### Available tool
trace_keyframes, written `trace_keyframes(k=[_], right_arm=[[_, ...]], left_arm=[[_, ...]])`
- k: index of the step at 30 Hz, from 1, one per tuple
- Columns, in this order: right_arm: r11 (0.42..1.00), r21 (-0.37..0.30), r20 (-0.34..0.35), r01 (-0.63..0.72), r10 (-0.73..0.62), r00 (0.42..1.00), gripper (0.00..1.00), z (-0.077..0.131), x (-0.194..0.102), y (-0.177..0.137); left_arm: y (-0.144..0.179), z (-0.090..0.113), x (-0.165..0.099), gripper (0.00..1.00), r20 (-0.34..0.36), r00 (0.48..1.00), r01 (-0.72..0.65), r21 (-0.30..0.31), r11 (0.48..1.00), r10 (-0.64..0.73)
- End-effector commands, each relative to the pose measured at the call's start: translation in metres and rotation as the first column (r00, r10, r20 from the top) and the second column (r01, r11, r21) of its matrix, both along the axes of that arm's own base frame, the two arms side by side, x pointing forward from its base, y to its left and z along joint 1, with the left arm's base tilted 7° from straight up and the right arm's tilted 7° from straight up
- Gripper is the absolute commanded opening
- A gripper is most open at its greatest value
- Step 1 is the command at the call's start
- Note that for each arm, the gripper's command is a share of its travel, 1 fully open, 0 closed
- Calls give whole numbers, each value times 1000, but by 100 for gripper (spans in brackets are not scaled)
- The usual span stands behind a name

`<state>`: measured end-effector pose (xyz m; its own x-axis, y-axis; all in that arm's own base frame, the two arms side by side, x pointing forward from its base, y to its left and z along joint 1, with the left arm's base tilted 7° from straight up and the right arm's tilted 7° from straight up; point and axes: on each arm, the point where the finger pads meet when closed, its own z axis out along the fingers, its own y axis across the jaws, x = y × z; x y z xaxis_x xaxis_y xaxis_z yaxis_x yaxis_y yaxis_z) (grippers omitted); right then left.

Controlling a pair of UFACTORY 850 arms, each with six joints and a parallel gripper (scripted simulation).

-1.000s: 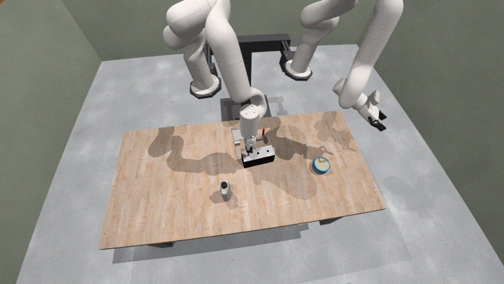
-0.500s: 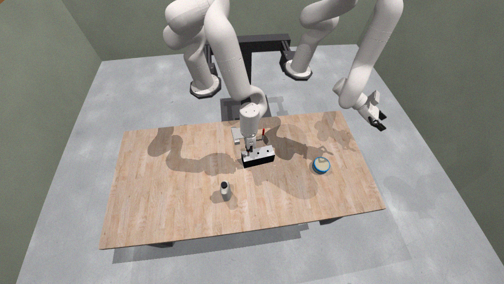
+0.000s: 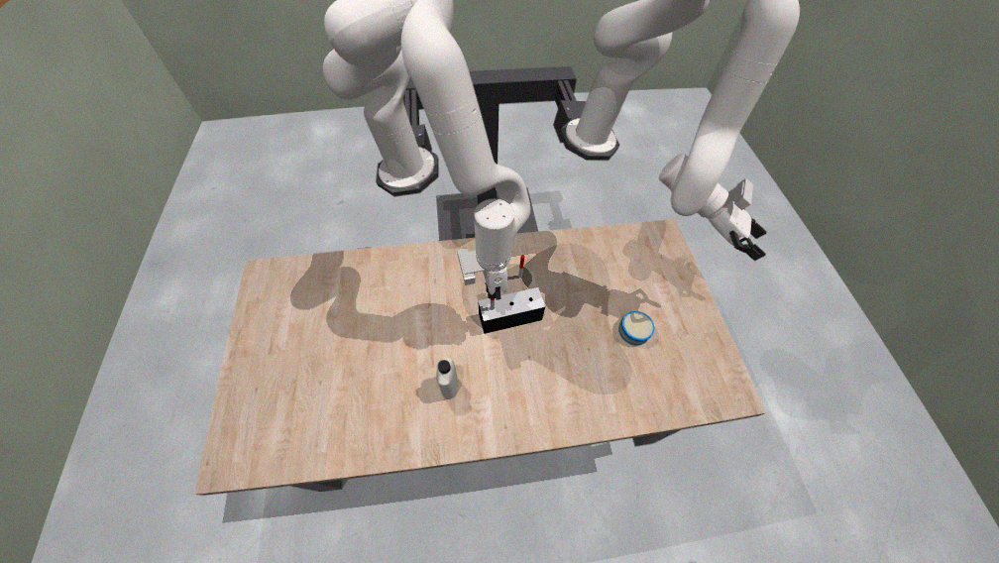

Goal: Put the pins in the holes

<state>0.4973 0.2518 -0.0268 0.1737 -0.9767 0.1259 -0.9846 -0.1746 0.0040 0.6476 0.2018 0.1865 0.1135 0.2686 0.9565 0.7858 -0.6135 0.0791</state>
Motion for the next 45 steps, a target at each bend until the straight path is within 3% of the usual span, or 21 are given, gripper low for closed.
trace_keyframes(k=[1,9,20,22,28,40,45], right_arm=[[1000,1,2,0,0,1000,0,3,1,1],[1000,1,2,-1,1,1000,0,13,1,2],[1000,1,2,-1,1,1000,0,82,-1,11],[1000,1,2,-1,1,1000,0,82,-1,11],[1000,0,2,-1,1,1000,0,112,-2,15],[1000,1,2,-1,1,1000,0,115,-2,16],[1000,1,2,-1,1,1000,0,112,-5,34]], left_arm=[[0,1,1,100,2,1000,0,1,1000,0],[0,1,1,100,2,1000,0,1,1000,0],[0,1,1,100,2,1000,0,1,1000,0],[0,1,1,100,2,1000,0,1,1000,0],[0,1,1,100,2,1000,0,1,1000,0],[0,1,1,100,2,1000,0,1,1000,0],[0,1,1,100,2,1000,0,1,1000,0]])
